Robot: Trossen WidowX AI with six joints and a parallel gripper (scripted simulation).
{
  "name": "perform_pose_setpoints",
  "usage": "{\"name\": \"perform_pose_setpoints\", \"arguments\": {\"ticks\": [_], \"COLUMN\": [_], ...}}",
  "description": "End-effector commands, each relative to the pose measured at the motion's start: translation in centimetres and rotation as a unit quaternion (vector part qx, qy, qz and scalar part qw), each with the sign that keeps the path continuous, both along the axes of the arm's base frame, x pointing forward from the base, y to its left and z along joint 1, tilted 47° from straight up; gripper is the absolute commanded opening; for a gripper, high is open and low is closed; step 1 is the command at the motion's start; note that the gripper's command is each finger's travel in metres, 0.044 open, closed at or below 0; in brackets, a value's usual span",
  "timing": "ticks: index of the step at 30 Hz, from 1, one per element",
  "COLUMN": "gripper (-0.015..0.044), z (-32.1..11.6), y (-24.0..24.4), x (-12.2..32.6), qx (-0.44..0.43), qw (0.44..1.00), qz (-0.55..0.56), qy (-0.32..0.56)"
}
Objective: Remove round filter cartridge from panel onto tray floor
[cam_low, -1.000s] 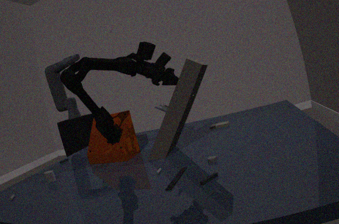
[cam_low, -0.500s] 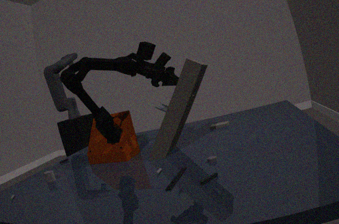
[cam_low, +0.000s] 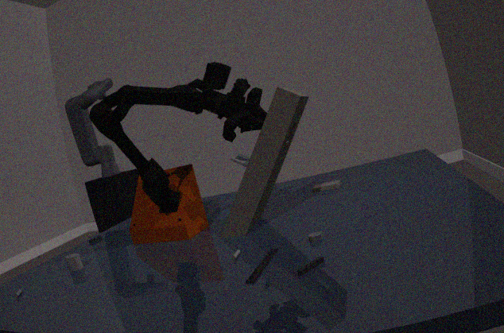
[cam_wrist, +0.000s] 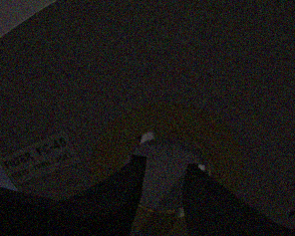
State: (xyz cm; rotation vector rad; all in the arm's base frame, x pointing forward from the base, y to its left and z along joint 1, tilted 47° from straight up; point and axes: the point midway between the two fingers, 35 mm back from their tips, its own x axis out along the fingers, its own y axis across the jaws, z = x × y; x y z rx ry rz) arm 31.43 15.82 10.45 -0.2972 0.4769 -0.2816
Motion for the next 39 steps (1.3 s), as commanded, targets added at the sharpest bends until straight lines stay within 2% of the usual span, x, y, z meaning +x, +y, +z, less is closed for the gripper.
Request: {"name": "perform_pose_setpoints", "arguments": {"ticks": [1, 15, 31, 39], "gripper": [0.0000, 0.0000, 0.0000, 0.0000], "z": [-0.45, -0.51, -0.52, -0.55], "y": [-0.40, -0.46, -0.46, -0.48], "x": [0.59, 0.71, 0.71, 0.78], "qx": [0.061, 0.263, 0.469, 0.427], "qw": [0.998, 0.951, 0.834, 0.865], "qz": [-0.030, -0.129, -0.230, -0.209], "qy": [-0.015, -0.095, -0.177, -0.160]}}
